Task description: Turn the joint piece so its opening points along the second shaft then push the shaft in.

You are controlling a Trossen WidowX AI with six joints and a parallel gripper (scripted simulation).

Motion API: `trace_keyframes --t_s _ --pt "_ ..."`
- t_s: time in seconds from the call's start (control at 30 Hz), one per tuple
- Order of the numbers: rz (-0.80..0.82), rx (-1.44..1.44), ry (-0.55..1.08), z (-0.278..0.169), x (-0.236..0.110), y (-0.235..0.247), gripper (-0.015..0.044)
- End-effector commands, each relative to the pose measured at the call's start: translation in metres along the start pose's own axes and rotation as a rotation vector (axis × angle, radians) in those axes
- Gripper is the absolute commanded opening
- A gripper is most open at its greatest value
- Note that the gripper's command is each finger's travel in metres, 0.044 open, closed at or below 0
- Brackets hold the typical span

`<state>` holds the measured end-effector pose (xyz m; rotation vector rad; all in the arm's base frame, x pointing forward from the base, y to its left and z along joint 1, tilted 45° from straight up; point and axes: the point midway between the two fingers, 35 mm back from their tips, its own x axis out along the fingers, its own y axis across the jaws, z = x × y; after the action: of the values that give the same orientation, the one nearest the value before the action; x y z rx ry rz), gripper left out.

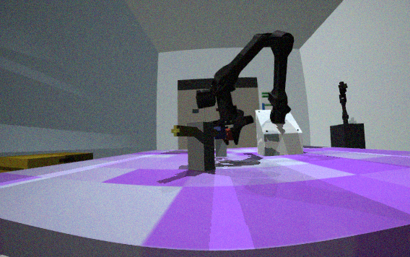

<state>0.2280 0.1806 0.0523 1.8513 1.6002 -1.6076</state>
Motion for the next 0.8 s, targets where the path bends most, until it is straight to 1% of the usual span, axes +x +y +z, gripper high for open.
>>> trace_keyframes --t_s 0.0,0.07,0.23,0.27,0.33,0.7,0.77 --pt "0.000 0.000 0.000 0.0000 0.0000 0.0000 0.0000" --pt "0.000 0.000 0.000 0.0000 0.0000 0.0000 0.0000" --pt "0.000 0.000 0.000 0.0000 0.0000 0.0000 0.0131" --pt "0.000 0.000 0.000 0.0000 0.0000 0.0000 0.0147" --pt "0.000 0.000 0.000 0.0000 0.0000 0.0000 0.0147" --pt "0.000 0.000 0.000 0.0000 0.0000 0.0000 0.0436" --pt "0.000 0.000 0.000 0.0000 0.0000 0.0000 0.0440"
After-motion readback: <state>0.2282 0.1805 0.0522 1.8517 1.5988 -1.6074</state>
